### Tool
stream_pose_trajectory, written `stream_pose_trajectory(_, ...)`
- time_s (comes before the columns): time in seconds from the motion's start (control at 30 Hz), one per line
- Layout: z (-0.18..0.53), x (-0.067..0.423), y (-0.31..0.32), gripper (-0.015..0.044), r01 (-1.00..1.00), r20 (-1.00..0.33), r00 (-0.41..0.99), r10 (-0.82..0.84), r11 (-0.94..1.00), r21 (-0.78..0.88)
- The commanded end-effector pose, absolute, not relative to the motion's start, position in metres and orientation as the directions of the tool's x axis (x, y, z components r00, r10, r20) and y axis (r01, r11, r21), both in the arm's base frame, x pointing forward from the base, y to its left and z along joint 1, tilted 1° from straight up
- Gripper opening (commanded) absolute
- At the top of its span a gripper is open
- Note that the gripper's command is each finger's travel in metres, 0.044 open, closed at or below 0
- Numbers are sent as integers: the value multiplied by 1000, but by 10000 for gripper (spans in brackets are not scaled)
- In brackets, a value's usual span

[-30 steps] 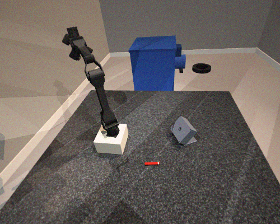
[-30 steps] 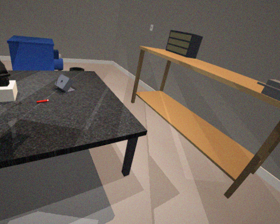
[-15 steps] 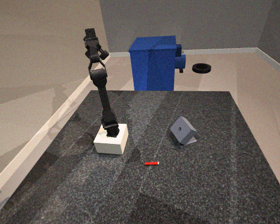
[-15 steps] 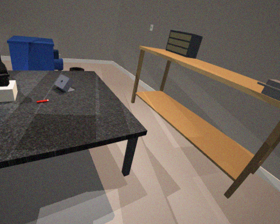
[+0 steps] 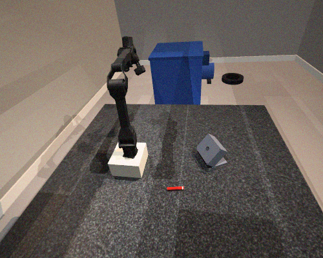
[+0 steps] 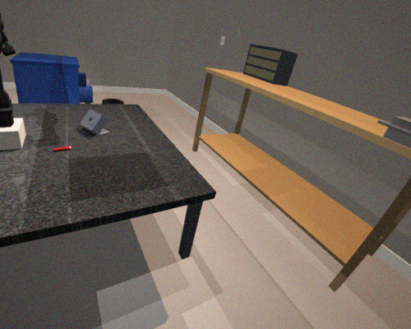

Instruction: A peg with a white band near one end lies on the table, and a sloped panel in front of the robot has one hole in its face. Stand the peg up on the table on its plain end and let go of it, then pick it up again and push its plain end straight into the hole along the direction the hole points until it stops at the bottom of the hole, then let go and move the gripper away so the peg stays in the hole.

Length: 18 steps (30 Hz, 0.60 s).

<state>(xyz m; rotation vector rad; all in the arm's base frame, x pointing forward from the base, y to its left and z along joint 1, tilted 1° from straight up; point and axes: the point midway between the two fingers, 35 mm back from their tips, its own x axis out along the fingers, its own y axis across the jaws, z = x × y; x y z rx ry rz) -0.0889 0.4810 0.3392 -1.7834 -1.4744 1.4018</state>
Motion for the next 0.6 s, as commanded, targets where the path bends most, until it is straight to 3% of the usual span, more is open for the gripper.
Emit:
stream_pose_trajectory(0.0,324,-51,485,440,394,-459,-15,889,-416,-820)
stream_pose_trajectory(0.57,264,106,458,440,21,-607,253,753,-631,-775)
